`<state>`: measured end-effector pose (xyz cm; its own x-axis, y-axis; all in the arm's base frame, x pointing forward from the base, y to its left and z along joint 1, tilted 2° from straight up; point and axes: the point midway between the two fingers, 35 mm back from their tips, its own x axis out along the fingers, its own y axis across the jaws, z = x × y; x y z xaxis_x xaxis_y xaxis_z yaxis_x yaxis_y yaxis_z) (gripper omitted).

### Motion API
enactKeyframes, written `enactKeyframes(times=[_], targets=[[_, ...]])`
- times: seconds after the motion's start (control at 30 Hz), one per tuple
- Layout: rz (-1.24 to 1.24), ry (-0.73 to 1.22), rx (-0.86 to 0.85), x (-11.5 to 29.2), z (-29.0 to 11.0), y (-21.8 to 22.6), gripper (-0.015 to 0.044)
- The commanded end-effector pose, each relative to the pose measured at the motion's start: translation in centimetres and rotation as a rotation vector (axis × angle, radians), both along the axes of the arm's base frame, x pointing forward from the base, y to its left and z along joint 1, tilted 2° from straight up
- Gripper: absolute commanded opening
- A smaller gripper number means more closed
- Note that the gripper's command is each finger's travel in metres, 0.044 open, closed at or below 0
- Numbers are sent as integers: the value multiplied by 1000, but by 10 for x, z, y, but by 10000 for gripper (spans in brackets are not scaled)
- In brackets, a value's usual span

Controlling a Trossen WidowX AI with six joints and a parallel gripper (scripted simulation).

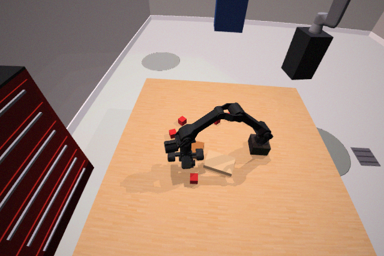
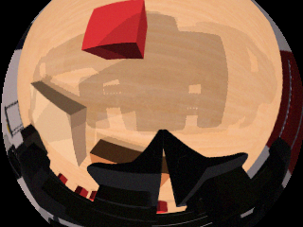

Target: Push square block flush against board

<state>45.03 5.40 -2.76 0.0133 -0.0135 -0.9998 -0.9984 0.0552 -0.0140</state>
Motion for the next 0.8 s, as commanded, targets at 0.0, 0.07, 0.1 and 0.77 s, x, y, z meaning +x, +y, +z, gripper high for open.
enactKeyframes(times=[0.0, 0.07, 0.1, 0.77], targets=[[-2, 1, -2, 1, -1, 6, 0], [-2, 1, -2, 1, -1, 9, 0], [-2, 1, -2, 2, -1, 11, 0], [-48, -1, 3, -8, 57, -10, 0]])
